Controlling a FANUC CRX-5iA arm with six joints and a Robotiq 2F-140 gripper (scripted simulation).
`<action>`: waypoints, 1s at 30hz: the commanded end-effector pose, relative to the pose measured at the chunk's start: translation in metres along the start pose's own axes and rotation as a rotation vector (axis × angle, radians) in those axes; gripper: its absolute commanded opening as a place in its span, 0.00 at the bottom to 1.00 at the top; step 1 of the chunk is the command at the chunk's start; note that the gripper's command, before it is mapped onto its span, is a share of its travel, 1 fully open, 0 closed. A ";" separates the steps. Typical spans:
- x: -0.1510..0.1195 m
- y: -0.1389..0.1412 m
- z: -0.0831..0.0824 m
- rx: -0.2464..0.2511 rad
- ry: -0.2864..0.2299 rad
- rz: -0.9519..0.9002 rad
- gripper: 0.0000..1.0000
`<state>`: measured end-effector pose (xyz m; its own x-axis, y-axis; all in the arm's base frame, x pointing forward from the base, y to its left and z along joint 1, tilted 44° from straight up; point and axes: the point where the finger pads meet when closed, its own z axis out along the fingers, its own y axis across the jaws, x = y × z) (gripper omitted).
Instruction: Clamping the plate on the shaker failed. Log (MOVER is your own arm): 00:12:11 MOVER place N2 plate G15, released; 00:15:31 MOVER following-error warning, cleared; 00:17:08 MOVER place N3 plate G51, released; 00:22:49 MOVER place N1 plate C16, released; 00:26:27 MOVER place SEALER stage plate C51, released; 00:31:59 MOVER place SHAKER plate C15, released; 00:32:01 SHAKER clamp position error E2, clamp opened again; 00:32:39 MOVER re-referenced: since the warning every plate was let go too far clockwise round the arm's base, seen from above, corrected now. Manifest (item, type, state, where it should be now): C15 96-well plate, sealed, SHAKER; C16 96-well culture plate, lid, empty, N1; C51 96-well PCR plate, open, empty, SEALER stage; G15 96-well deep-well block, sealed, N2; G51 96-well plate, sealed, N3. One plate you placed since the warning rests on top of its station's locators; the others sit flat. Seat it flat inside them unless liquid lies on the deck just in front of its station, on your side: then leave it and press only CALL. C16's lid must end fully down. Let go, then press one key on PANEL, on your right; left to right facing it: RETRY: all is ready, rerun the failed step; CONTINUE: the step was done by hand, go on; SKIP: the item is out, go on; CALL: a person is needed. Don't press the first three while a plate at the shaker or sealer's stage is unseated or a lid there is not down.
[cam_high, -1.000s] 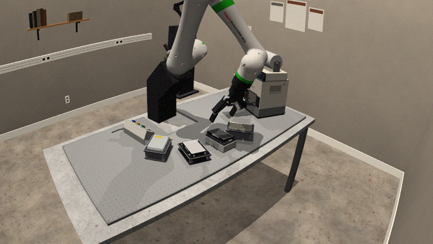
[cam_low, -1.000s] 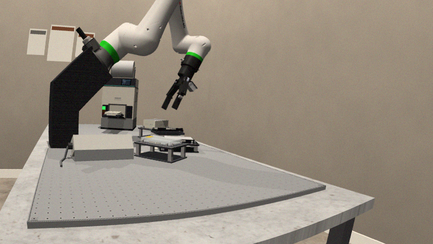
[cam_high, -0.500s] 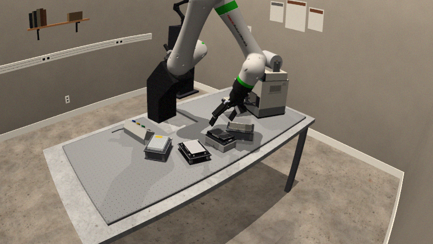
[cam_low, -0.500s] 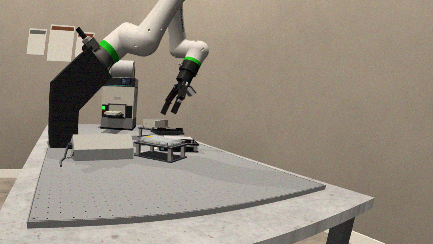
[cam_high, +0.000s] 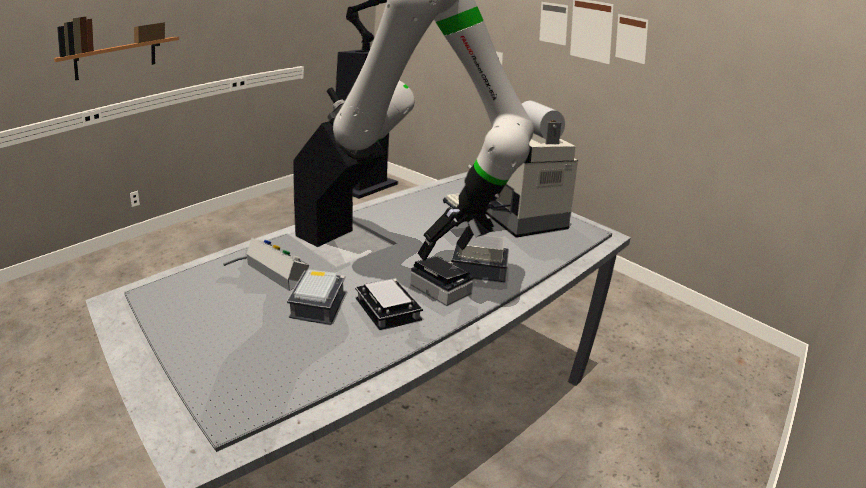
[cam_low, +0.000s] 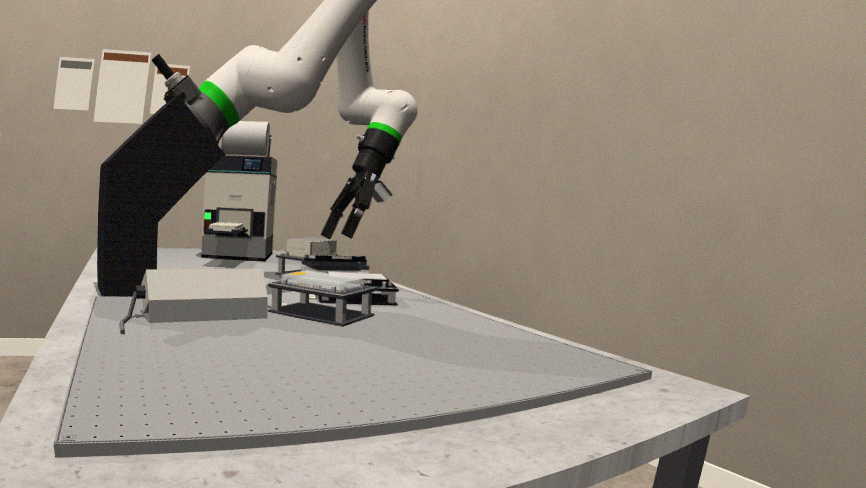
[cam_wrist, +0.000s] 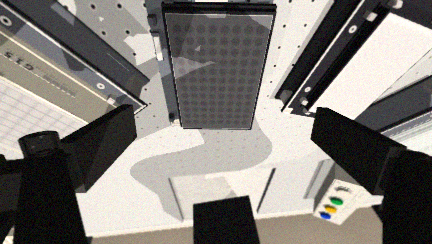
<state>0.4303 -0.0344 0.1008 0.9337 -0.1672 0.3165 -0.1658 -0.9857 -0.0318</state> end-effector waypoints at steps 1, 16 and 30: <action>0.002 -0.001 0.003 0.000 0.001 0.000 1.00; 0.012 -0.004 0.024 0.000 0.001 0.000 1.00; 0.017 -0.006 0.035 0.000 0.001 0.000 1.00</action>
<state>0.4574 -0.0324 0.0730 0.9337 -0.1672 0.3165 -0.1658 -0.9857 -0.0318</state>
